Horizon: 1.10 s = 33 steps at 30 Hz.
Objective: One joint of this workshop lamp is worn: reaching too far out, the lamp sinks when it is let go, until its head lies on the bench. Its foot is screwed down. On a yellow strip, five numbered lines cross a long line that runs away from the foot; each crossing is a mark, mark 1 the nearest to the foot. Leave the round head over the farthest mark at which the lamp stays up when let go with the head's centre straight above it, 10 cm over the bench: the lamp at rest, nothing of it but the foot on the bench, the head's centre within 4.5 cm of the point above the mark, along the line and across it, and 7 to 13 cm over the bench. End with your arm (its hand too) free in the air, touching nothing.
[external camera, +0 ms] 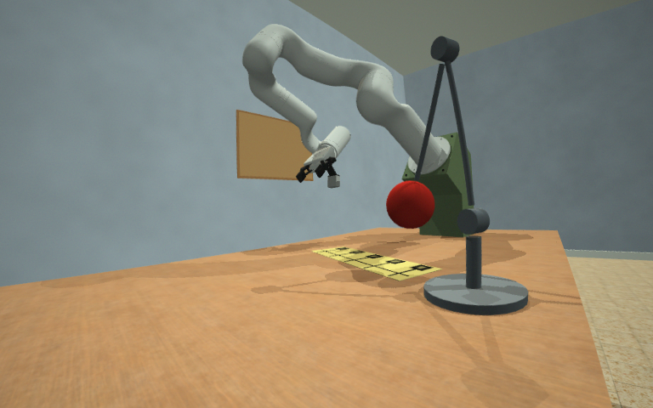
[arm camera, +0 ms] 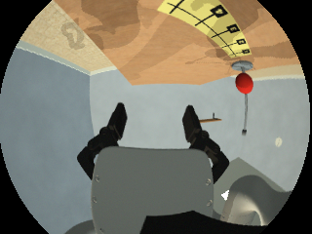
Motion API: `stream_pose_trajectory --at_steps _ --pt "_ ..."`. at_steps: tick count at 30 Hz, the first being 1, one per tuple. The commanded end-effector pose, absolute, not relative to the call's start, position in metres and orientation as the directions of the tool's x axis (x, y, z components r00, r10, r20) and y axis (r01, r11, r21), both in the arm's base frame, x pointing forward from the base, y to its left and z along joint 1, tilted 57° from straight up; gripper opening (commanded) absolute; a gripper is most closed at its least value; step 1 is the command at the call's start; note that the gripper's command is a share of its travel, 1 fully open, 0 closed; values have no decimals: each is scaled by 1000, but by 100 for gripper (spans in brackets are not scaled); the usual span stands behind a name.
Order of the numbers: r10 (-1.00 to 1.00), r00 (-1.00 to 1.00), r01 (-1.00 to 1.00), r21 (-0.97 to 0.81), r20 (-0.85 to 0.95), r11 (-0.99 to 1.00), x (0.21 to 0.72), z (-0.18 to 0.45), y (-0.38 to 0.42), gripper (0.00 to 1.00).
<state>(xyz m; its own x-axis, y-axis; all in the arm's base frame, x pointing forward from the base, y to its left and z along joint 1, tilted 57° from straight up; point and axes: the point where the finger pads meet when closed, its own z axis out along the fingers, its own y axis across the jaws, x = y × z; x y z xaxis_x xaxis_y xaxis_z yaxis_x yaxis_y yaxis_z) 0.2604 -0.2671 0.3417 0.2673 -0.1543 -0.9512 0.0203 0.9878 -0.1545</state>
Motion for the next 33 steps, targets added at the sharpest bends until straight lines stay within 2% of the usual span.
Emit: stream_pose_trajectory --at_steps 1,23,33 --pt "-231 256 -40 -249 -939 968 244 333 -278 100" --pt "-448 232 -200 -493 -863 847 195 314 -318 100" --pt "-494 243 -235 -545 -835 805 220 330 -238 100"
